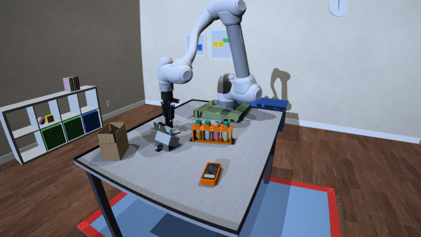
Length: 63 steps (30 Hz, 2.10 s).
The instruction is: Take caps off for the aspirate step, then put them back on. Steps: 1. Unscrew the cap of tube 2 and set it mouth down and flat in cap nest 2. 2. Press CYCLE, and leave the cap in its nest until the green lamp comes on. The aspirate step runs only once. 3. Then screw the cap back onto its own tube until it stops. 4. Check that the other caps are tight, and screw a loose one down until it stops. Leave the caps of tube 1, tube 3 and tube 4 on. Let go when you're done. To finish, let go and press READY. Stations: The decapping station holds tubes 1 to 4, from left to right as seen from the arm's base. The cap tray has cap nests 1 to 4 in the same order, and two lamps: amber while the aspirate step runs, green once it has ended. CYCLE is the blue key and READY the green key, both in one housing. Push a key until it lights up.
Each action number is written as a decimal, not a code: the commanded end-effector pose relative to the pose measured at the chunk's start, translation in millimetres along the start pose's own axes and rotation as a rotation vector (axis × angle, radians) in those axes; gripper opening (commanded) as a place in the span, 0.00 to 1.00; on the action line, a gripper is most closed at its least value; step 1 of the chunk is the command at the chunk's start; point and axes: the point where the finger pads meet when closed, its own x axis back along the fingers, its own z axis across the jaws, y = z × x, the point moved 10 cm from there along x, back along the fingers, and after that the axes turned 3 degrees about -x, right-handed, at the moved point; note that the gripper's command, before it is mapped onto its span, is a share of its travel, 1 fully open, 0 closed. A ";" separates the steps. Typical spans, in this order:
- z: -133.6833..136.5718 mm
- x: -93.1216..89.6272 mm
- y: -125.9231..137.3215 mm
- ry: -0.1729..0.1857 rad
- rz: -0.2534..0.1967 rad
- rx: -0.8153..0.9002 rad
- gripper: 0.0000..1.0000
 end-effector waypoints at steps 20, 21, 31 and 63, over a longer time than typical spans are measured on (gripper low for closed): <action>-0.3 -4.0 -0.4 0.001 0.000 -0.001 0.36; -0.3 -4.0 -0.4 0.001 0.000 -0.001 0.36; -0.6 29.2 1.2 0.002 -0.002 0.000 0.36; -0.4 134.1 -0.3 0.001 0.000 -0.001 0.36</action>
